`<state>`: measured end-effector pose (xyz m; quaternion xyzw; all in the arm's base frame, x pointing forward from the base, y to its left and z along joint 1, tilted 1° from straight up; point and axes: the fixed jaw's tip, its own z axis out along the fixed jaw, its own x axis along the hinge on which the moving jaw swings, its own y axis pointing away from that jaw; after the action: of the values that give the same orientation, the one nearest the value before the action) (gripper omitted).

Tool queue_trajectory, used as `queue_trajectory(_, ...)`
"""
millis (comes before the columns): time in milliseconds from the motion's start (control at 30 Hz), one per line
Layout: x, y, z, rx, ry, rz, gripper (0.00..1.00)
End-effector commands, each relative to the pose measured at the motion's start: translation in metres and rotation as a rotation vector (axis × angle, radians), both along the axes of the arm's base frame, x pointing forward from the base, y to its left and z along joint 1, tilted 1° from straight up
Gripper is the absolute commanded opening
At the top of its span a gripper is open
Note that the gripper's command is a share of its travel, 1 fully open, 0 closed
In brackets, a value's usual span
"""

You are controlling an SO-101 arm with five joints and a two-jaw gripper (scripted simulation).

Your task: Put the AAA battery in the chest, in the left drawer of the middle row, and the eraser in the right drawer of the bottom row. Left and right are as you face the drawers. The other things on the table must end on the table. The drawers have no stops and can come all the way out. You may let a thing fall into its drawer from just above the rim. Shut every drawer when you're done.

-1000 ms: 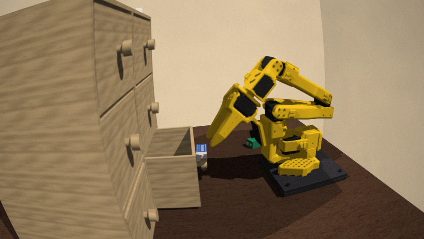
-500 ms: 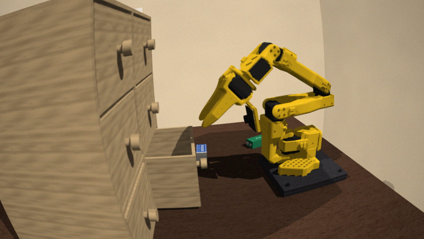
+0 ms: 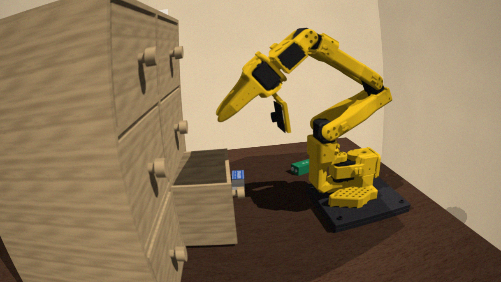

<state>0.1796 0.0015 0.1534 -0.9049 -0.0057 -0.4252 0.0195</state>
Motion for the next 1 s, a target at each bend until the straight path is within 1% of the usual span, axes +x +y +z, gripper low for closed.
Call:
queue_trajectory(0,0.0,-0.001,0.0,-0.006,0.006,0.001,0.21)
queue_trajectory(300,0.0,-0.001,0.0,-0.006,0.006,0.001,0.21)
queue_trajectory(500,-0.013,-0.001,-0.021,-0.01,0.18,0.003,0.21)
queue_trajectory(700,-0.03,-0.001,-0.04,-0.017,0.354,0.003,0.21)
queue_trajectory(867,-0.03,-0.001,-0.04,-0.017,0.354,0.003,0.21)
queue_trajectory(967,-0.03,-0.001,-0.04,0.031,0.357,-0.055,0.21)
